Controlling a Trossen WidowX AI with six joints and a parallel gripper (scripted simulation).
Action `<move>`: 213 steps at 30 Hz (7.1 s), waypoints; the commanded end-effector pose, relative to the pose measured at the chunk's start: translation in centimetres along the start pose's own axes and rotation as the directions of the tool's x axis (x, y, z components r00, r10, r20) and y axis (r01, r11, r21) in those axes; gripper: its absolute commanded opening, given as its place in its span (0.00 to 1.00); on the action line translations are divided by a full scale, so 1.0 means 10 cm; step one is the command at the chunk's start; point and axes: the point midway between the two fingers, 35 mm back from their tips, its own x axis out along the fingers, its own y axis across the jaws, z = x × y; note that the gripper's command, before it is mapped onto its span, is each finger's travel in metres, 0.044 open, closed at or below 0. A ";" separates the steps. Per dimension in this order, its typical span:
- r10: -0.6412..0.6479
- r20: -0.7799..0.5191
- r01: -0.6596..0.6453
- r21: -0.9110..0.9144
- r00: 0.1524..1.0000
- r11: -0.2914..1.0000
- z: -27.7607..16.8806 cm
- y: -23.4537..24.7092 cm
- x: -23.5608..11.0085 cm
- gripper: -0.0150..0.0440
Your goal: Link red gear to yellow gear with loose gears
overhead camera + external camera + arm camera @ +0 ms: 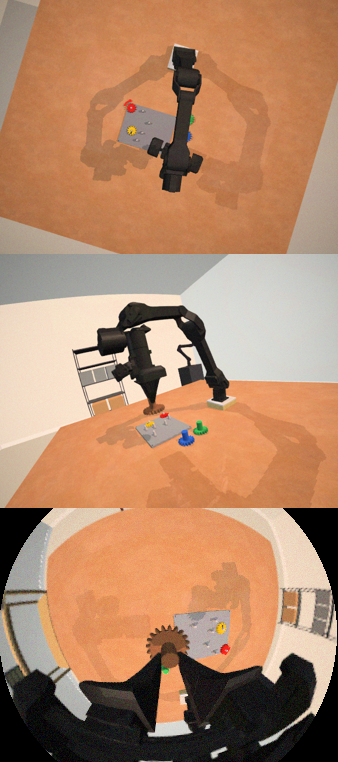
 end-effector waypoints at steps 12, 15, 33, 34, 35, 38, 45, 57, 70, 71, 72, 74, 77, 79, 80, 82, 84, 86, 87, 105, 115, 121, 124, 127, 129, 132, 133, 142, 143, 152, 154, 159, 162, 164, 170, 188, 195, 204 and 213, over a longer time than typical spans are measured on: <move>0.002 0.010 -0.002 -0.004 1.000 1.000 -0.04 -0.31 0.05 0.25; 0.001 0.010 -0.001 -0.004 1.000 1.000 -0.05 -0.37 0.07 0.25; -0.009 0.019 0.009 0.001 1.000 1.000 -0.13 -0.72 0.19 0.25; -0.009 0.019 0.009 0.001 1.000 1.000 -0.14 -0.74 0.19 0.25; -0.009 0.018 0.009 0.001 1.000 1.000 -0.15 -0.76 0.20 0.25; -0.009 0.018 0.009 0.001 1.000 1.000 -0.17 -0.82 0.22 0.25; -0.010 0.016 0.010 0.000 1.000 1.000 -0.23 -0.95 0.27 0.25; -0.011 0.013 0.011 -0.001 1.000 1.000 -0.35 -1.17 0.37 0.25; -0.012 0.010 0.012 -0.001 1.000 1.000 -0.49 -1.38 0.47 0.25; -0.012 0.010 0.012 -0.001 1.000 1.000 -0.51 -1.39 0.48 0.25; -0.012 0.009 0.012 -0.001 1.000 1.000 -0.52 -1.41 0.49 0.25; -0.012 0.009 0.012 -0.001 1.000 1.000 -0.54 -1.44 0.50 0.25; -0.012 0.008 0.012 -0.002 1.000 1.000 -0.58 -1.49 0.53 0.25; -0.012 0.008 0.012 -0.002 1.000 1.000 -0.61 -1.51 0.55 0.25; -0.012 0.007 0.012 -0.002 1.000 1.000 -0.62 -1.53 0.55 0.25; -0.011 0.007 0.011 -0.002 1.000 1.000 -0.65 -1.56 0.57 0.25; -0.011 0.006 0.011 -0.002 1.000 1.000 -0.68 -1.59 0.59 0.25; -0.011 0.006 0.011 -0.002 1.000 1.000 -0.70 -1.61 0.61 0.25; -0.011 0.006 0.011 -0.002 1.000 1.000 -0.72 -1.63 0.61 0.25; -0.009 0.002 0.009 -0.003 1.000 1.000 -0.99 -1.84 0.78 0.25; -0.009 0.001 0.009 -0.003 1.000 1.000 -1.01 -1.86 0.79 0.25; -0.009 0.001 0.009 -0.003 1.000 1.000 -1.01 -1.86 0.79 0.25; -0.009 0.001 0.009 -0.003 1.000 1.000 -1.01 -1.86 0.79 0.25; -0.009 0.001 0.009 -0.003 1.000 1.000 -1.01 -1.86 0.79 0.25; -0.009 0.001 0.009 -0.003 1.000 1.000 -1.01 -1.86 0.79 0.25; -0.009 0.001 0.009 -0.014 1.000 1.000 -1.01 -1.86 0.80 0.25; -0.009 0.001 0.009 -0.022 1.000 1.000 -1.01 -1.86 0.81 0.25; -0.009 0.001 0.009 -0.125 1.000 0.992 -1.01 -1.86 0.93 0.25; -0.009 0.001 0.009 -0.131 1.000 0.991 -1.01 -1.86 0.95 0.25; -0.009 0.001 0.009 -0.096 1.000 0.995 -1.01 -1.87 1.08 0.25; -0.009 0.001 0.009 -0.069 1.000 0.998 -1.00 -1.87 1.11 0.25; -0.009 0.001 0.009 0.014 1.000 1.000 -1.01 -1.86 1.19 0.25; -0.009 0.001 0.008 0.064 1.000 0.998 -1.01 -1.86 1.21 0.25; -0.009 0.001 0.008 0.105 1.000 0.994 -1.01 -1.86 1.20 0.25; -0.009 0.001 0.008 0.142 1.000 0.990 -1.01 -1.87 1.21 0.25; -0.009 0.001 0.009 -0.134 1.000 0.991 -1.02 -1.87 1.27 0.25; -0.009 0.001 0.009 -0.124 1.000 0.992 -1.01 -1.87 1.27 0.43; -0.009 0.001 0.009 -0.030 1.000 1.000 -1.00 -1.87 1.07 0.49; -0.007 0.000 0.007 -0.030 1.000 1.000 -0.99 -1.78 0.88 0.58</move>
